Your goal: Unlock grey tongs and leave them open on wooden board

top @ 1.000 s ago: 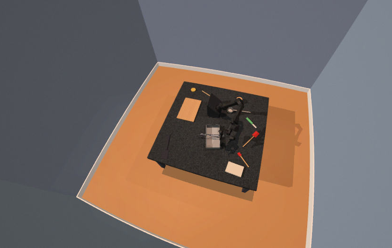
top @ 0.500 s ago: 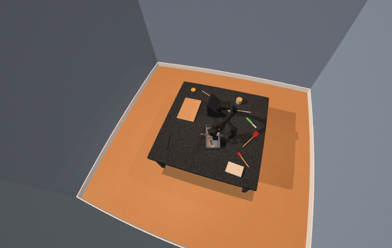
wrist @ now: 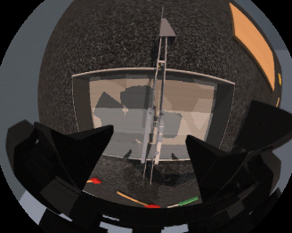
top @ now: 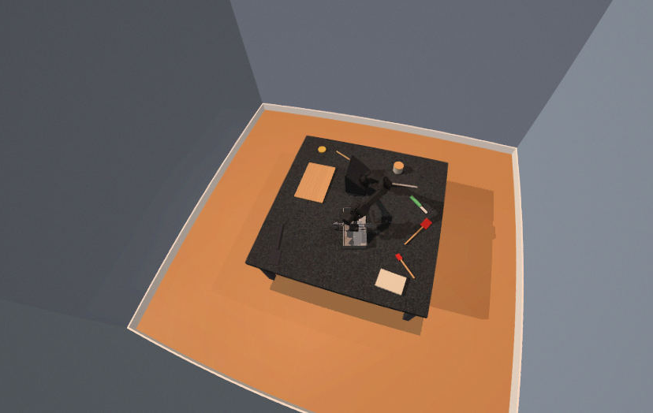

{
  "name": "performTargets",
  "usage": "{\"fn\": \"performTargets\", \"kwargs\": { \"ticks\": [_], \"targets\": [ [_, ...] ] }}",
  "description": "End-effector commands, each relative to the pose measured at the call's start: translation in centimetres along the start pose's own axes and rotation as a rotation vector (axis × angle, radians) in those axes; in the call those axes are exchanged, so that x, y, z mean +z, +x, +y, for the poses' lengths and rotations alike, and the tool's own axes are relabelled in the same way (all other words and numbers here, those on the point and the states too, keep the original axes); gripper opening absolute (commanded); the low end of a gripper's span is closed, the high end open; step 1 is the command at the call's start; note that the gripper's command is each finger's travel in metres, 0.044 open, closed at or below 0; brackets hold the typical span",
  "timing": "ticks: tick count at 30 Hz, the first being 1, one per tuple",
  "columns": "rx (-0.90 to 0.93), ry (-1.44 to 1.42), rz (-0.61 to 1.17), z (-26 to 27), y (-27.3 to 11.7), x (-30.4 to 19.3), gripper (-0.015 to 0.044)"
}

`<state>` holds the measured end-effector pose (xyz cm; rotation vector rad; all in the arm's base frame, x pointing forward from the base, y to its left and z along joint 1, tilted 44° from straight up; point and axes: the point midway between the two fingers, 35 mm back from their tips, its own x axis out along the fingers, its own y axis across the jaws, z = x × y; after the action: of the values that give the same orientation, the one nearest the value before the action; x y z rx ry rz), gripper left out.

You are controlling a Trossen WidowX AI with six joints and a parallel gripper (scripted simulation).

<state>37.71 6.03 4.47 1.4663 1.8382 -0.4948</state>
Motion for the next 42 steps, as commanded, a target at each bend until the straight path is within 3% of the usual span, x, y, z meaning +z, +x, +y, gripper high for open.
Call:
{"fn": "performTargets", "kwargs": {
  "ticks": [1,42],
  "targets": [
    [-0.001,-0.003,0.006,-0.1,0.1,0.0,0.0440],
    [-0.001,-0.003,0.008,0.0,6.5,-0.1,0.0440]
  ]
}}
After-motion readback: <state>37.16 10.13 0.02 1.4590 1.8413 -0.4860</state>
